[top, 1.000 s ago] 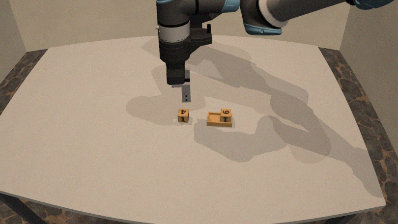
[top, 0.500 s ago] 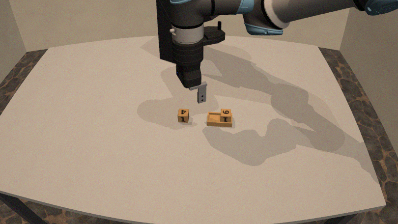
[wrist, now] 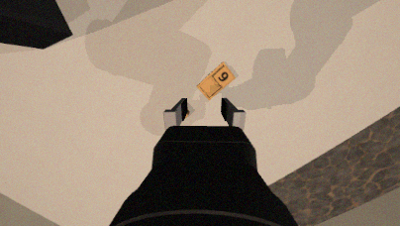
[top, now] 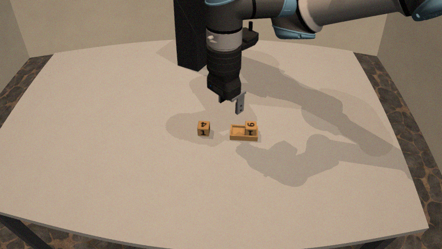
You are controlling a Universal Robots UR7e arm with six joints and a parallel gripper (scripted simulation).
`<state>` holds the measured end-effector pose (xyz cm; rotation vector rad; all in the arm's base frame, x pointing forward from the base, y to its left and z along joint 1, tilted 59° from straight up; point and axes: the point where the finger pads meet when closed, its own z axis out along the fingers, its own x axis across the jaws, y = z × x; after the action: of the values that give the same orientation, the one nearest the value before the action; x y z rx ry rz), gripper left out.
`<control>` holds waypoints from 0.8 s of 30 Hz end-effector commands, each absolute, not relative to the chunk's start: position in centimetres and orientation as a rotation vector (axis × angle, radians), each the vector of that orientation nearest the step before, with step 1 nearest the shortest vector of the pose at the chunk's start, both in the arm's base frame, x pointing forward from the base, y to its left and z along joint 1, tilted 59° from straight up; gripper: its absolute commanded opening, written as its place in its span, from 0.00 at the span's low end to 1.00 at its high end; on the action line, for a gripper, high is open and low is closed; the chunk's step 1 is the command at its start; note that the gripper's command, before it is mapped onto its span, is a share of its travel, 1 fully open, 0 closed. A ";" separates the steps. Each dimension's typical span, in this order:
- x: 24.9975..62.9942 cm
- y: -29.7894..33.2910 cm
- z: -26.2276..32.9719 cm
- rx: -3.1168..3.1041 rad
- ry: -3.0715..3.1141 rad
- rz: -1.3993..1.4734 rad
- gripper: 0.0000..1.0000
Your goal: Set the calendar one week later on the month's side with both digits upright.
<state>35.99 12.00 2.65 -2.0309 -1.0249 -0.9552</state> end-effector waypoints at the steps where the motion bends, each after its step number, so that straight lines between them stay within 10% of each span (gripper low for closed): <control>1: 35.5 13.0 3.6 -1.962 -1.217 -1.044 1.00; 24: 34.4 15.5 6.1 -1.680 -1.767 -1.285 1.00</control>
<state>34.74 14.82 5.71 -1.7542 -1.6557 -1.2366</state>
